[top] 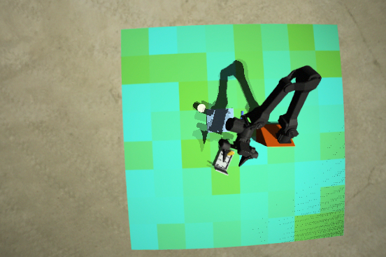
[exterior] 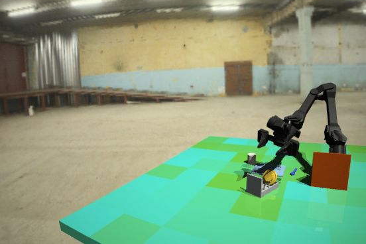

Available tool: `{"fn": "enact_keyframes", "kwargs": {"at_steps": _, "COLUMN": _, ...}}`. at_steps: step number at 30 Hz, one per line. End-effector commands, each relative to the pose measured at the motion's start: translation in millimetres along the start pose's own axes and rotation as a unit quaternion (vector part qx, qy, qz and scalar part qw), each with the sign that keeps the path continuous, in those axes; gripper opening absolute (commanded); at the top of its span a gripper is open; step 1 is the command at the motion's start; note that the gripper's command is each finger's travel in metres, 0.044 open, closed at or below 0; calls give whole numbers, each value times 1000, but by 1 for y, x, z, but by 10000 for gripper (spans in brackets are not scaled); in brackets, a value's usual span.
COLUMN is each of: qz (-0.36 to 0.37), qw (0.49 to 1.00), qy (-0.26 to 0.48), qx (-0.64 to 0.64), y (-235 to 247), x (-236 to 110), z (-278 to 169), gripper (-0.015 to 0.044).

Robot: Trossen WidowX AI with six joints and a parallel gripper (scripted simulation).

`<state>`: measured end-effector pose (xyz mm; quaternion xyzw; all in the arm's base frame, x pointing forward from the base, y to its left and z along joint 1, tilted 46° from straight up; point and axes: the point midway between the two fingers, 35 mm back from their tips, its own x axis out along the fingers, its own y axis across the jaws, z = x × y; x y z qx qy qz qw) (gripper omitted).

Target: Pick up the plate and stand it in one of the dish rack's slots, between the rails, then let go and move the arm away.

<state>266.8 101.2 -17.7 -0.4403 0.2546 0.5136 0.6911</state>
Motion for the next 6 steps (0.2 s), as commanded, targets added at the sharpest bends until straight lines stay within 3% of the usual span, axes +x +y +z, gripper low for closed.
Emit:
{"fn": "enact_keyframes", "kwargs": {"at_steps": 1, "qz": 16, "qw": 998, "qy": 29, "qx": 50, "y": -2, "x": 1, "z": 1, "gripper": 400}}
{"fn": "enact_keyframes", "kwargs": {"at_steps": 6, "qz": 40, "qw": 990, "qy": 73, "qx": 117, "y": 2, "x": 1, "z": 1, "gripper": 400}}
